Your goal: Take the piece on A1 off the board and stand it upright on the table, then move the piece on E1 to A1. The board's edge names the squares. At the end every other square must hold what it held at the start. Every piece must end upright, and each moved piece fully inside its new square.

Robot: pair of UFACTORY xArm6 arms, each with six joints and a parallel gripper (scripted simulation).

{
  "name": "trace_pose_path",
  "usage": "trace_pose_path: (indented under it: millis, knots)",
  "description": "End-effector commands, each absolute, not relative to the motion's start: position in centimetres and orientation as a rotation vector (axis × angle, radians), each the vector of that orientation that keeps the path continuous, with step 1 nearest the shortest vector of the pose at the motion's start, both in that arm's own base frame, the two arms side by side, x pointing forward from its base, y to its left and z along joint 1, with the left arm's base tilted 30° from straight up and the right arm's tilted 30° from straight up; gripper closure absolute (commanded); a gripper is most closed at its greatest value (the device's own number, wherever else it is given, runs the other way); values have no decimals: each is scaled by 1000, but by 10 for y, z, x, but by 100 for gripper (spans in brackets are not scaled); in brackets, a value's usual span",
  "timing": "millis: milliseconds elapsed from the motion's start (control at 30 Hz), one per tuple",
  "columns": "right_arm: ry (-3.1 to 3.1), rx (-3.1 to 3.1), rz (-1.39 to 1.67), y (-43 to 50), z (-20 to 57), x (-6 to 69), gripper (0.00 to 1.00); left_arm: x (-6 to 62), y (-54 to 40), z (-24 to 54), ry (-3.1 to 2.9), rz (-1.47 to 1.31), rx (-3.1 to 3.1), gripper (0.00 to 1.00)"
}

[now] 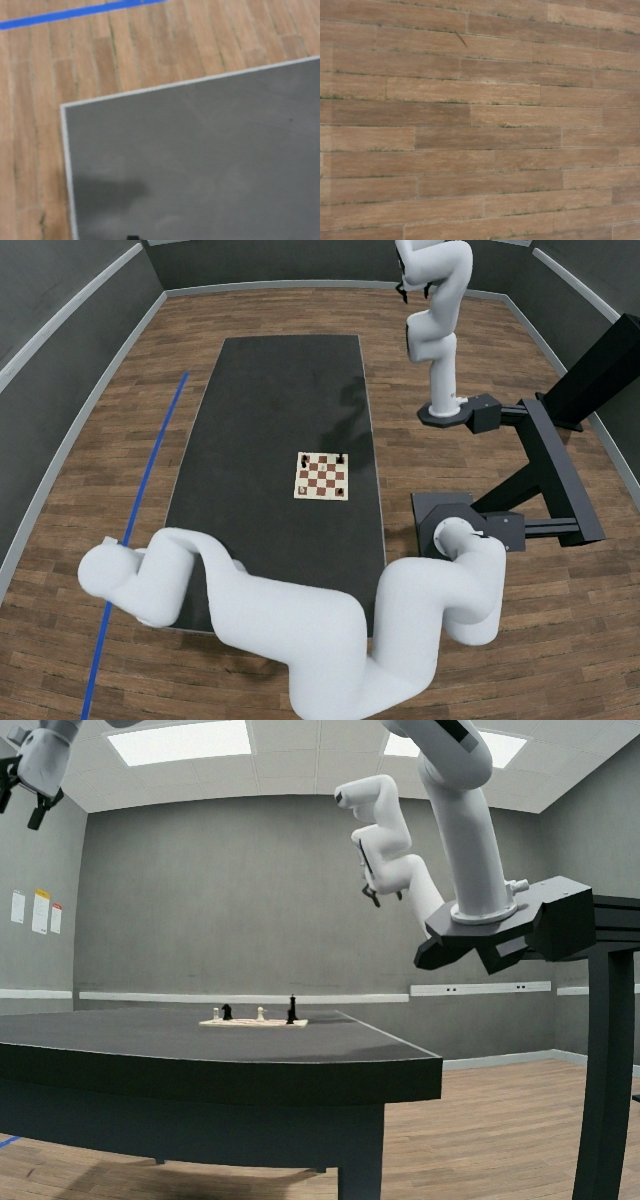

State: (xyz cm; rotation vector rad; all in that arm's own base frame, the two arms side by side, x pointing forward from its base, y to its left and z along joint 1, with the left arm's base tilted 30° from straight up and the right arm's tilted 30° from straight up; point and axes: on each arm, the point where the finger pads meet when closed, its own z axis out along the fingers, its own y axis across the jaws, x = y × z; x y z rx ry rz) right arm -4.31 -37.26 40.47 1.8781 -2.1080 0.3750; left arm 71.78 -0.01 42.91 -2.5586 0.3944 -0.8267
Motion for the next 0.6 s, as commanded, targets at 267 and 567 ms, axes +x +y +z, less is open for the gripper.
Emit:
trace_pose_path:
  millis: [267,567]
  knots:
    - [-2106,1876,378,-373,406,-43,0,713,-84,354,348,-755,-2631,0]
    - [-2106,1876,378,-373,406,-43,0,700,-139,301,317,-699,-2663,0]
